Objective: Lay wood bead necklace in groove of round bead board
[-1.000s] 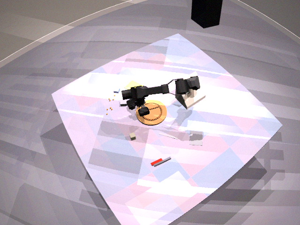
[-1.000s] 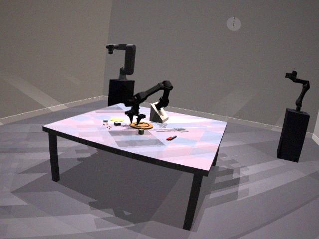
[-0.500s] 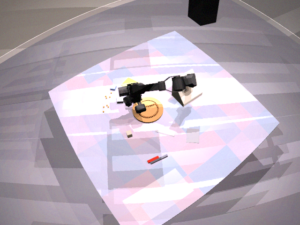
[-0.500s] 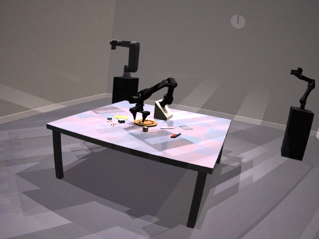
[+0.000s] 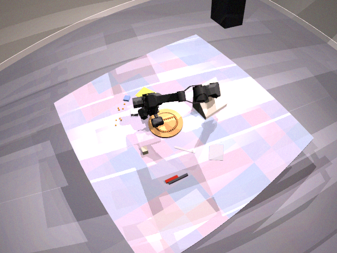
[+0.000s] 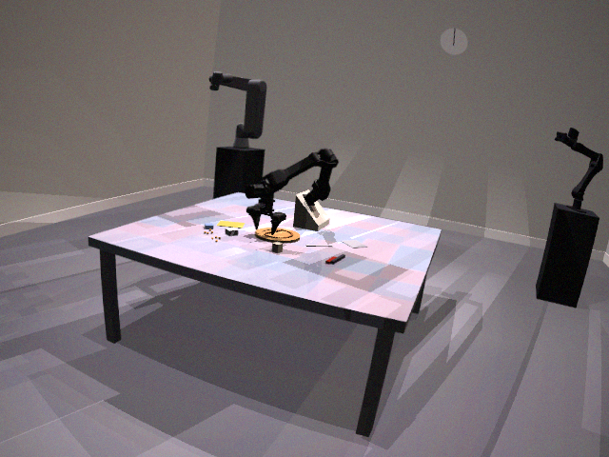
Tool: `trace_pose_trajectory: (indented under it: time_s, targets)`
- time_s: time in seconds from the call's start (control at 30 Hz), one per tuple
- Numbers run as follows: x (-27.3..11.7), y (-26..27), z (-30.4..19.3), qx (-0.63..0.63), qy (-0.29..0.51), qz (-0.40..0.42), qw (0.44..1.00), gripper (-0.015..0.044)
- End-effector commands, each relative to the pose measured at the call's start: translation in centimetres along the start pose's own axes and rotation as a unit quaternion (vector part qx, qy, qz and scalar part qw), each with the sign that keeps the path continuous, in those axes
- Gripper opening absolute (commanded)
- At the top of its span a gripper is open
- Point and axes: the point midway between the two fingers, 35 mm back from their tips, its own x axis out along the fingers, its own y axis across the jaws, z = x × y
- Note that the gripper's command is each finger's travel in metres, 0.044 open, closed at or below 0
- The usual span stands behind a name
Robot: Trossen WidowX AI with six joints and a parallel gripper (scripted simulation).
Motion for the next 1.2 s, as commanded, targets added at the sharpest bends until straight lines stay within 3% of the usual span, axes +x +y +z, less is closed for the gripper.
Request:
trace_pose_trajectory:
  time_s: [0.0,0.4,0.6,1.17]
  targets:
    - [-0.1,0.0,0.0,-0.002,0.000,-0.002,1.000,0.0440]
    - [-2.6,0.3,-7.6,0.133,0.000,-0.003,0.991,0.0125]
    - [-3.2,0.5,-11.7,0.200,0.001,-0.003,0.980,0.0120]
    - [-1.7,0.5,-11.5,0.198,-0.004,-0.004,0.980,0.0120]
